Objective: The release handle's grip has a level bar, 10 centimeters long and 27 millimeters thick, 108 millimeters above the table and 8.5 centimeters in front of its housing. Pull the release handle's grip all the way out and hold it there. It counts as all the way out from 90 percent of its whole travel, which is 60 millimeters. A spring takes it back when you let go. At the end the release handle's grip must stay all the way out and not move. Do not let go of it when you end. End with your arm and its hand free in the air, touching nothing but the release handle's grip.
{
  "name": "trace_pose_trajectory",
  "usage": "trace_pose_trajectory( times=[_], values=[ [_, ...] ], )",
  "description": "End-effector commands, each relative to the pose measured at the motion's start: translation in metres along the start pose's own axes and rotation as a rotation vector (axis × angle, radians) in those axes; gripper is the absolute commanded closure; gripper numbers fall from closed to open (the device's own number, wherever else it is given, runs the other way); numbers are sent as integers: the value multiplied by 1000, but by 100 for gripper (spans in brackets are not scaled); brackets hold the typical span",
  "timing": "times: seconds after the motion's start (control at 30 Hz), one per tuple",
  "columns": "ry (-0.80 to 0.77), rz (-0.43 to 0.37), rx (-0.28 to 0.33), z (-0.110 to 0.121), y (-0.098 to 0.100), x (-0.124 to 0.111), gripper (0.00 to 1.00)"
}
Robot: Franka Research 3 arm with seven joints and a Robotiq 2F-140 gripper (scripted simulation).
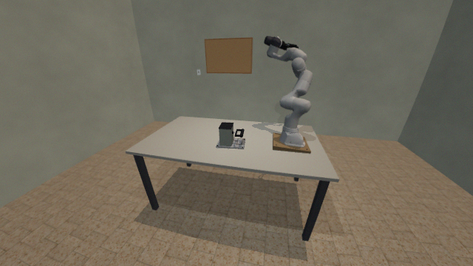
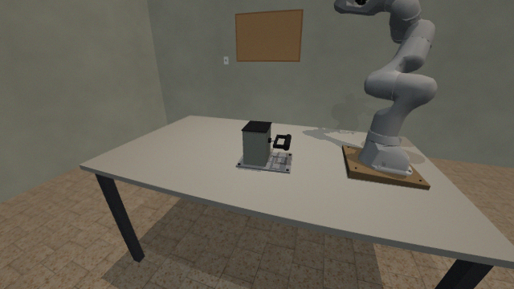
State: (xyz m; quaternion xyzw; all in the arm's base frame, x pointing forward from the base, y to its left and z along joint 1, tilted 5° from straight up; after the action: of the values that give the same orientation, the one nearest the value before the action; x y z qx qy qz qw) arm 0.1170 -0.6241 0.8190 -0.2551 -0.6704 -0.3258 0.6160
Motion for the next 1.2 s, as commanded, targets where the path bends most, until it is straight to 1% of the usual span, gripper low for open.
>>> trace_pose_trajectory(
  times=[0.0, 0.6, 0.73, 0.87, 0.97, 1.03, 1.1, 1.17],
  values=[
    [0, 0, 0, 0, 0, 0, 0],
    [0, 0, 0, 0, 0, 0, 0],
    [4, -9, 5, 2, 3, -4, 0],
    [18, -34, 18, 9, 15, -16, 0],
    [39, -60, 32, 20, 32, -33, 0],
    [57, -89, 46, 28, 45, -49, 0],
    [57, -89, 46, 28, 45, -49, 0],
    [77, -118, 62, 41, 61, -66, 0]
  ],
)
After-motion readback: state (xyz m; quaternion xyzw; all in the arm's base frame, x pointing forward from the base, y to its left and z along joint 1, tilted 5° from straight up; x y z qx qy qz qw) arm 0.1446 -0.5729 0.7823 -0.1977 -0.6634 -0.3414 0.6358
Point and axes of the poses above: the point where the finger pads meet when closed, its own y axis back along the fingers, its own z axis across the jaws, x = y × z, the point moved 2 cm from there along y, back along the fingers, and after that the axes turned 6 degrees about -y, right-handed, at the moved point
